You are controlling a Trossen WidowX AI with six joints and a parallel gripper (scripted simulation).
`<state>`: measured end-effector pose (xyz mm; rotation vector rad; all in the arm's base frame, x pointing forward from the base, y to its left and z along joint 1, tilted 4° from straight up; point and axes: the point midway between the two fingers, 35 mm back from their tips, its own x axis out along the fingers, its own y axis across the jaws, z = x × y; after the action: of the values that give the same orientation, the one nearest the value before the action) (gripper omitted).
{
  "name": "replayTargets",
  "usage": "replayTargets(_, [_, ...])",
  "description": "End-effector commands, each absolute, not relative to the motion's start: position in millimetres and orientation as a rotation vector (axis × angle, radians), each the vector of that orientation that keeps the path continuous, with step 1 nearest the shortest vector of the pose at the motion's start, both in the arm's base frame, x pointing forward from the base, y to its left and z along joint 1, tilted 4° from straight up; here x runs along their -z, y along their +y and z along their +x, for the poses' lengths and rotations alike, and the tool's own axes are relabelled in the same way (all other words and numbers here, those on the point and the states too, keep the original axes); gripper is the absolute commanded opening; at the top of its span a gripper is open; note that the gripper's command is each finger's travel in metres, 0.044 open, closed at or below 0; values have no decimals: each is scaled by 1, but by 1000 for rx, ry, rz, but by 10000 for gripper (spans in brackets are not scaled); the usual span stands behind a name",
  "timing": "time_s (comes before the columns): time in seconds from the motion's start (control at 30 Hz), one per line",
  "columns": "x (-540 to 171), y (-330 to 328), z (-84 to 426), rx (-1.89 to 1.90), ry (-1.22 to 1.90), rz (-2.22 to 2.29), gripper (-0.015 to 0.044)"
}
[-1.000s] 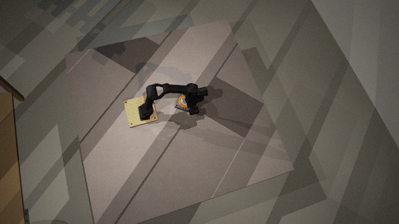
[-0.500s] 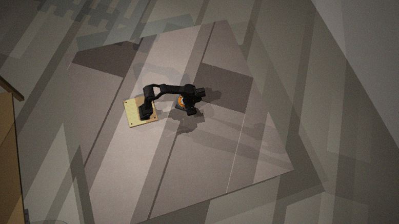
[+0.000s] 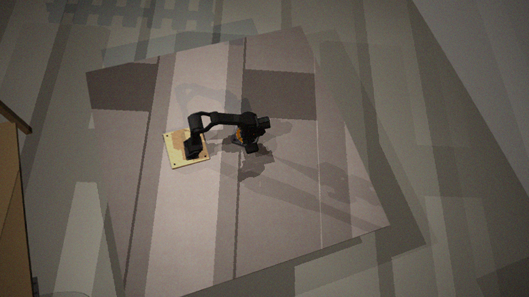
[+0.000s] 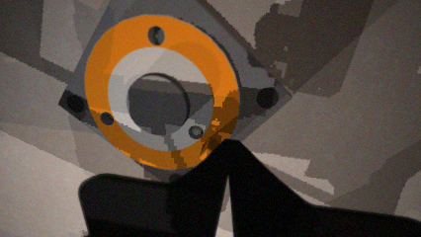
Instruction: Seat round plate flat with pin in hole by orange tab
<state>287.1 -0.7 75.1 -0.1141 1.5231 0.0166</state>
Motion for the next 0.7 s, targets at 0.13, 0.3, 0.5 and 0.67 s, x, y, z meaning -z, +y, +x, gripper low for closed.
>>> replayTargets(0.13, [-88,1,285,-15,1519,-115,0])
replayTargets(0.3, [-114,2,281,-15,1519,-115,0])
replayTargets(0.5, [-110,2,281,-19,1523,-116,0])
replayTargets(0.67, [-110,2,281,-19,1523,-116,0])
